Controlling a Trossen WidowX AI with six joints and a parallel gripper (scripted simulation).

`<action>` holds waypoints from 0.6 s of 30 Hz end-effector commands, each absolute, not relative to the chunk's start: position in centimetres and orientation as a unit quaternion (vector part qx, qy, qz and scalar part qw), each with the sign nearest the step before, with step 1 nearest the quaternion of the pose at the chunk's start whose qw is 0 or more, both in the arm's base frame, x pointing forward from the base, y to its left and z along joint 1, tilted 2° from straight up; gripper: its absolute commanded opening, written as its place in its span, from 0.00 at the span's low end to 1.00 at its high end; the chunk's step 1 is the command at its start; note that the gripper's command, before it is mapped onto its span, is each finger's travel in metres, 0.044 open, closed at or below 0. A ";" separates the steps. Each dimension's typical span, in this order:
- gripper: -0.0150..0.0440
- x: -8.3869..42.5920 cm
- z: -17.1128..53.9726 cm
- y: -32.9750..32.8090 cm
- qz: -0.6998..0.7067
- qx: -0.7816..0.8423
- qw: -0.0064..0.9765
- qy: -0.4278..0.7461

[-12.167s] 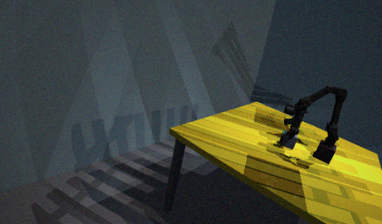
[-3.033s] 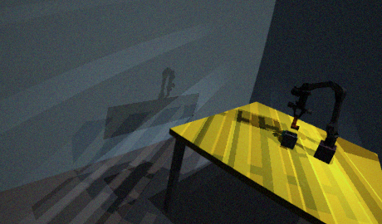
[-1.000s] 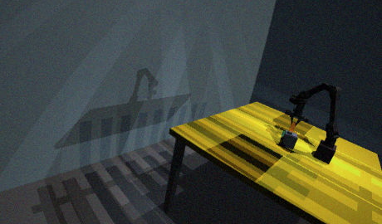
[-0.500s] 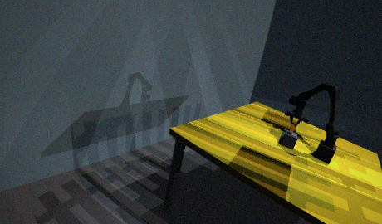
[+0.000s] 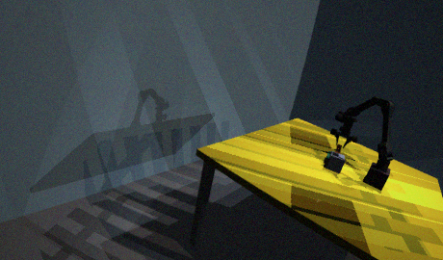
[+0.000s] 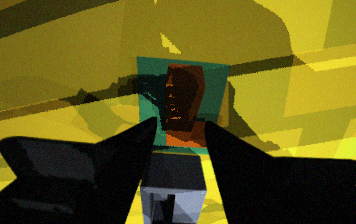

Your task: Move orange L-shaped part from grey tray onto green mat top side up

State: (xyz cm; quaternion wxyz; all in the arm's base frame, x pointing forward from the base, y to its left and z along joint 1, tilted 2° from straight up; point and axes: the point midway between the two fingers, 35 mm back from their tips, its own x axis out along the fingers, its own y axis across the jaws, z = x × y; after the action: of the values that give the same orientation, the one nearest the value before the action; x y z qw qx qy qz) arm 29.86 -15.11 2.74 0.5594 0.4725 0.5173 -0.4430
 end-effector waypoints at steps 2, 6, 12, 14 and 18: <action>0.79 29.9 4.3 -15.2 -0.443 0.472 0.560 0.517; 0.93 29.6 9.3 -15.2 -0.443 0.473 0.559 0.517; 0.93 29.7 11.4 -15.3 -0.443 0.475 0.566 0.507; 0.93 29.7 11.4 -15.3 -0.443 0.475 0.566 0.507; 0.93 29.7 11.4 -15.3 -0.443 0.475 0.566 0.507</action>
State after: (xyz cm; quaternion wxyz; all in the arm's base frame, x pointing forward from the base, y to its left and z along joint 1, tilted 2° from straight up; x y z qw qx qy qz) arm 29.69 -15.29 11.51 0.5676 0.4755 0.5062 -0.4421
